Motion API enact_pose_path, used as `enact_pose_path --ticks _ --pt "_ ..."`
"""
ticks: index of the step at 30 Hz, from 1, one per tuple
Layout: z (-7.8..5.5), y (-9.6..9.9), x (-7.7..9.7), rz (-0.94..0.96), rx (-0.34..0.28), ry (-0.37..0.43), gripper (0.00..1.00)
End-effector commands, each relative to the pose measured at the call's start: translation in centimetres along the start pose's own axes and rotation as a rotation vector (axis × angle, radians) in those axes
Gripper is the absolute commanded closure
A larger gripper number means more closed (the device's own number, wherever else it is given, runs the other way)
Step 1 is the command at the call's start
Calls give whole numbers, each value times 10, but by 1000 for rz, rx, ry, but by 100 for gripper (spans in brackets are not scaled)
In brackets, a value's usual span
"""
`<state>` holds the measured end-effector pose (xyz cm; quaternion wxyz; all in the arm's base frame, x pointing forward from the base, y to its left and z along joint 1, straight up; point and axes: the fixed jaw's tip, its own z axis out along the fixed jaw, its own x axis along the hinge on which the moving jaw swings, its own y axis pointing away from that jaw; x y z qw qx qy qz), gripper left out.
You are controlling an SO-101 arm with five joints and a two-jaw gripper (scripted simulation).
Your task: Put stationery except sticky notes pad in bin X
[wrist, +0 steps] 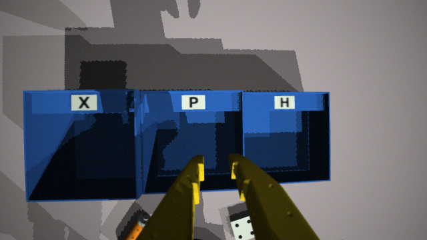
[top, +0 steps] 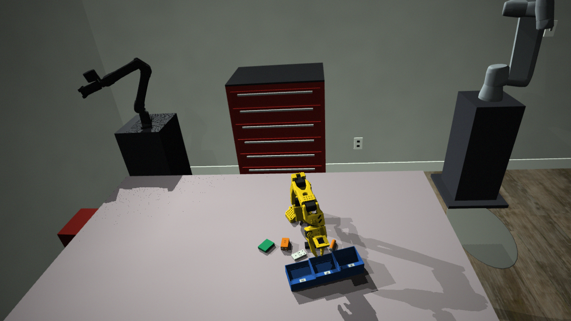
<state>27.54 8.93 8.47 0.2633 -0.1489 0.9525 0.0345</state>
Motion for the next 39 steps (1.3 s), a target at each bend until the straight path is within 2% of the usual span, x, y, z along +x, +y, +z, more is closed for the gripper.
enact_pose_path --ticks 1,6,7,39 --pt "-11 6 -7 -11 -10 -47 93" --pt "-11 6 -7 -11 -11 -47 93" --pt "-11 12 -4 -29 -22 -28 93" --pt "-11 12 -4 -29 -22 -28 93"
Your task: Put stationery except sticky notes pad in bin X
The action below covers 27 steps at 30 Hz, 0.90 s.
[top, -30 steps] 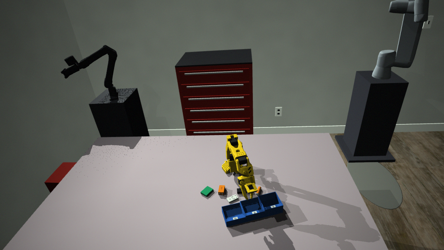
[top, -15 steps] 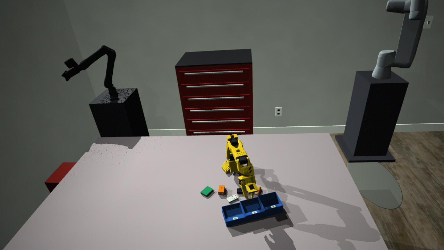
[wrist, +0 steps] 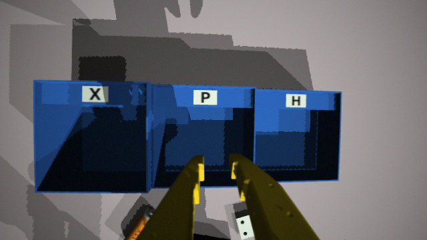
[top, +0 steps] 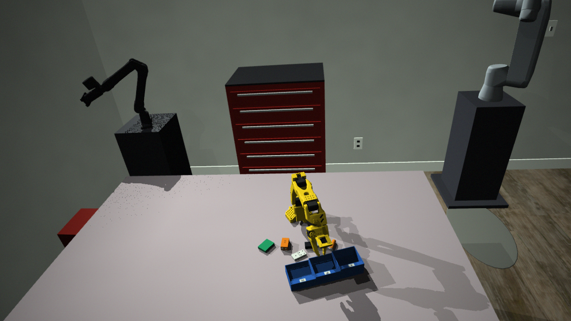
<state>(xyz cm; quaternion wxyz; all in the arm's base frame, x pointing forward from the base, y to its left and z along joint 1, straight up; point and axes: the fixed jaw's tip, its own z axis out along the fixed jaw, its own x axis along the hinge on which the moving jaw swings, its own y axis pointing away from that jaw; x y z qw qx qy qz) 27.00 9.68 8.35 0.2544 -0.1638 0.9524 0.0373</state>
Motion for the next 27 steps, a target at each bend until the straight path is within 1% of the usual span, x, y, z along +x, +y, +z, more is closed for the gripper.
enact_pose_path --ticks 1,16,20,24,26,27 --pt "-10 3 -7 -4 -5 -45 93" --pt "-10 4 -7 -7 -8 -45 93" --pt "-10 11 -9 -29 -20 -45 93" --pt "-11 26 -11 -70 -46 -46 93" --pt "-11 26 -11 -70 -46 -46 93" --pt "-11 30 -11 -83 -53 -46 93"
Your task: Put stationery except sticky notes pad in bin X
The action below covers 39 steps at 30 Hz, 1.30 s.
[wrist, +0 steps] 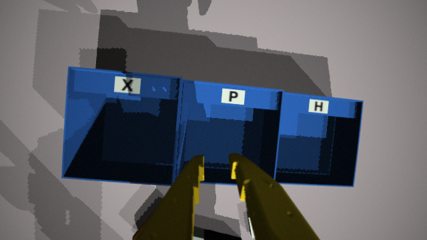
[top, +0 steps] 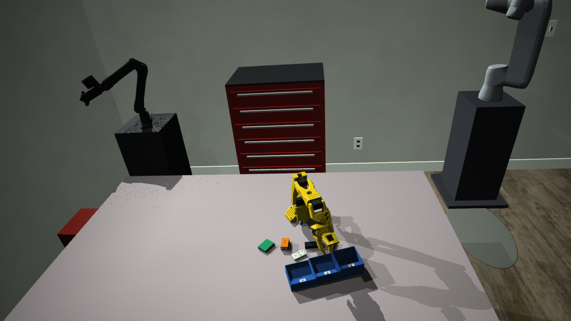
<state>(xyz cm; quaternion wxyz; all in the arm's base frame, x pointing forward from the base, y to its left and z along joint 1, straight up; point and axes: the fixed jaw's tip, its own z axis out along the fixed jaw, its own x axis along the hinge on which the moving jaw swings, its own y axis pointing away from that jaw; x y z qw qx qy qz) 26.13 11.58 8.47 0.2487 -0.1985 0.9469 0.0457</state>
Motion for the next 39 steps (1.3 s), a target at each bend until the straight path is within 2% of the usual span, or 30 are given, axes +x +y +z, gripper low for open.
enact_pose_path --ticks 1,9,14,39 --pt "-9 13 -14 -34 -24 -54 93" --pt "-11 50 -17 -140 -87 -55 93" --pt "-12 63 -17 -176 -109 -55 93" --pt "-11 67 -21 -183 -114 -63 93"
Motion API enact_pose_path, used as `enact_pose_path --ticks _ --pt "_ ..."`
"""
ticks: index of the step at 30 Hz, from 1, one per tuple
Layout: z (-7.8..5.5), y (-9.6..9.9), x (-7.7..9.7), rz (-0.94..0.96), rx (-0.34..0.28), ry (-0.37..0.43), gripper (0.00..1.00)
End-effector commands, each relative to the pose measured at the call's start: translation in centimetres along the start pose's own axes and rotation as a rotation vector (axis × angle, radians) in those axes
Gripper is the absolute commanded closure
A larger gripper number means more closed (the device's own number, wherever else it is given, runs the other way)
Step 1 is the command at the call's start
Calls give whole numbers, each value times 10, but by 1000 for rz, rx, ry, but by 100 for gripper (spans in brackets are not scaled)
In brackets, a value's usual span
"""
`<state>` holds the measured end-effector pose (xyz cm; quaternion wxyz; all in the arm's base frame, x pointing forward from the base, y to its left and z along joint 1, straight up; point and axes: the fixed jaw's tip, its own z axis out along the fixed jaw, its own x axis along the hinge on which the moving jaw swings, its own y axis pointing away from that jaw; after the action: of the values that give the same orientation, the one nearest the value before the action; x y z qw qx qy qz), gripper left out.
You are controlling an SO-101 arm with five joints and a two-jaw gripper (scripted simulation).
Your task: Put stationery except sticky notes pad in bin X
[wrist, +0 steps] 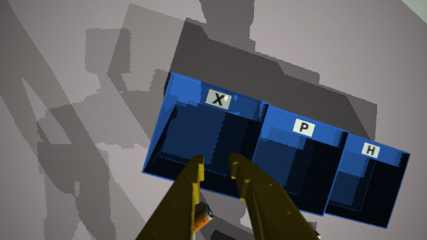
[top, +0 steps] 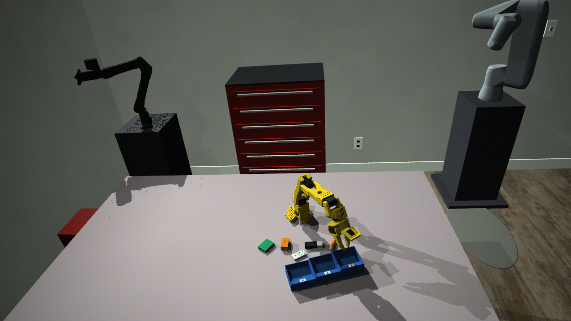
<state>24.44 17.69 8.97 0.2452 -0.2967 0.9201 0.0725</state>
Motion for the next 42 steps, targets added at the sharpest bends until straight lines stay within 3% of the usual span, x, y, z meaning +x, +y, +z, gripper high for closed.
enact_pose_path --ticks 1,33,37,42 --pt "-10 3 -11 -2 -5 -56 93" --pt "-11 3 -12 -2 -5 -56 93" --pt "-20 3 -14 -2 -5 -56 93" --pt "-43 3 -18 -2 -5 -56 93"
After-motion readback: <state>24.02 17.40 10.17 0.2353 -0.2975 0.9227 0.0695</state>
